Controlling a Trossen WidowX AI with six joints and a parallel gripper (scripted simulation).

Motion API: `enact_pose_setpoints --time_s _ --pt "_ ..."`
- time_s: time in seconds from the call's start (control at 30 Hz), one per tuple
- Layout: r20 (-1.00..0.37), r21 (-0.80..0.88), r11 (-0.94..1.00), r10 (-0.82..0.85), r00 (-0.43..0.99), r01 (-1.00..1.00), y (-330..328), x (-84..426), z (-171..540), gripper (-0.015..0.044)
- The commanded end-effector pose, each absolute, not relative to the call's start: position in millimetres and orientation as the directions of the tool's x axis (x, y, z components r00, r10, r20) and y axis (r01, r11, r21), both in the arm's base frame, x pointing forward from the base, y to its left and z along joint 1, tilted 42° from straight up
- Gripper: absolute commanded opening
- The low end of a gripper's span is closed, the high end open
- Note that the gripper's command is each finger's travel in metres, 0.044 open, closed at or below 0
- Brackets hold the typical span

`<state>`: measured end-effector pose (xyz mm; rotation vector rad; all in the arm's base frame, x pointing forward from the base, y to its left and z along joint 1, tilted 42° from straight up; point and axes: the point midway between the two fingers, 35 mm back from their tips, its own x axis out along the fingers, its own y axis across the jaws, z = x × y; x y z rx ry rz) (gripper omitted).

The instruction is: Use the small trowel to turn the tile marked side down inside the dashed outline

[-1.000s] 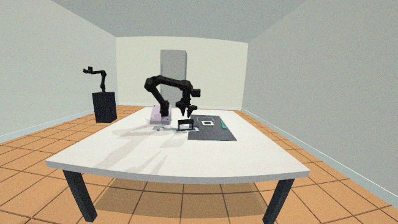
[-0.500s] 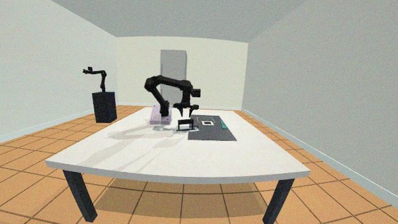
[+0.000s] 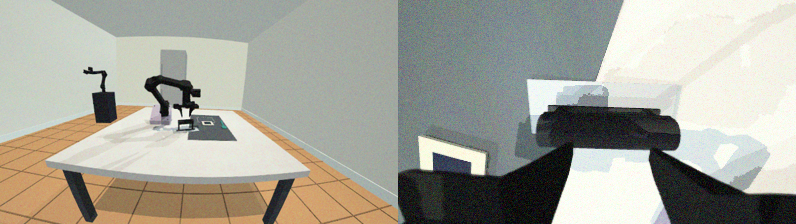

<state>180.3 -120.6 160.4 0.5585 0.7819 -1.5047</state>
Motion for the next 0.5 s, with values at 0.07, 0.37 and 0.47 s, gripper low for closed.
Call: enact_pose_setpoints --time_s 0.07,0.37,0.47 --pt "-0.746 -0.268 0.167 -0.659 -0.095 0.949 -120.7 180.4 160.6 0.027" --pt "-0.746 -0.442 0.384 -0.659 -0.095 0.811 -120.6 180.6 160.5 0.027" --pt "-0.746 -0.491 0.449 -0.659 -0.095 0.747 -120.6 180.7 160.5 0.027"
